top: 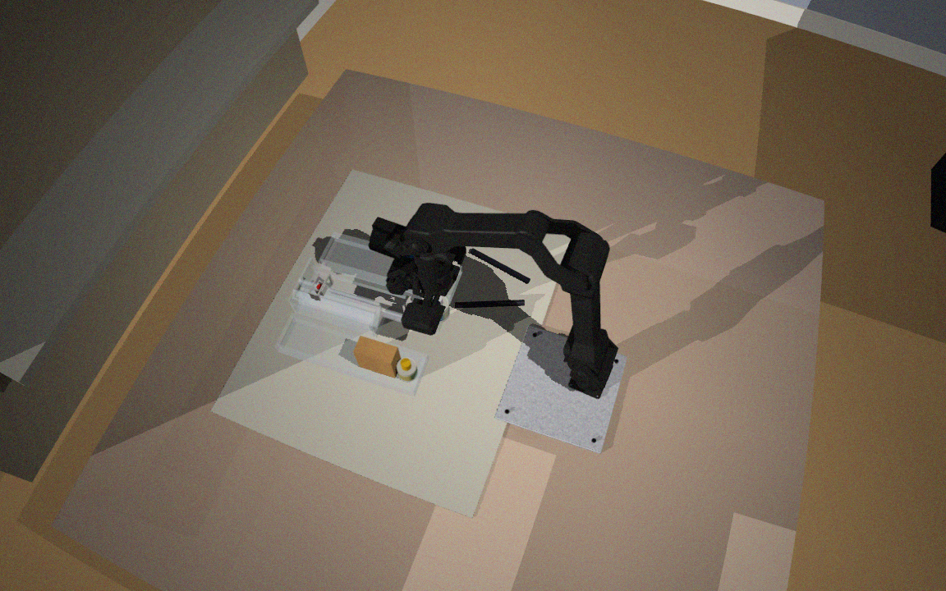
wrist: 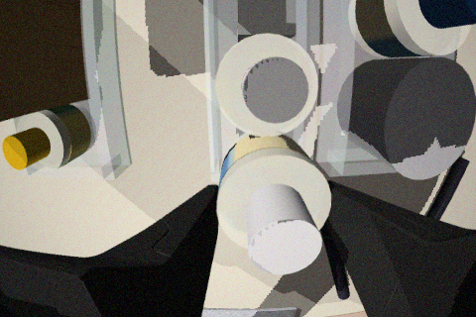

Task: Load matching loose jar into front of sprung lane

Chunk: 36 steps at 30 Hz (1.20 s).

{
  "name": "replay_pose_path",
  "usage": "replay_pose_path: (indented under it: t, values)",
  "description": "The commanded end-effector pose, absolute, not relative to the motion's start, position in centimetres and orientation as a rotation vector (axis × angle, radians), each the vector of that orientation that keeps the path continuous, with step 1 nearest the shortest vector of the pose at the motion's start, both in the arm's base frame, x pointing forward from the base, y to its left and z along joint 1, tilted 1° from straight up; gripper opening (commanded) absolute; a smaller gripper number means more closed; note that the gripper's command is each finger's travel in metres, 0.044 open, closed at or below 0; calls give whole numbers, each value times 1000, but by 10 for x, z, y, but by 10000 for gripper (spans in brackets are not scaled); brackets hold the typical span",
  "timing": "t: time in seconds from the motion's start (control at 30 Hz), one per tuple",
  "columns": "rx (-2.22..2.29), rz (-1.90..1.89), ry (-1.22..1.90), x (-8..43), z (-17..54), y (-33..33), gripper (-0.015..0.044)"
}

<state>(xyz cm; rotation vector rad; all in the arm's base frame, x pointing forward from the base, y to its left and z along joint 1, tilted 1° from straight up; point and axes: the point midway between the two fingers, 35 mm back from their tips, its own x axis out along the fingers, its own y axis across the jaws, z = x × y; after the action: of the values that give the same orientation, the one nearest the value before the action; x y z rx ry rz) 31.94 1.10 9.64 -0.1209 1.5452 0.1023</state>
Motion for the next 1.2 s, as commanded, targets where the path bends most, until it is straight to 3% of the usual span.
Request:
replay_pose_path:
  t: [0.0, 1.17]
  values:
    - [-115, 102, 1532, 327, 95, 12, 0]
    - [-115, 102, 1530, 343, 96, 15, 0]
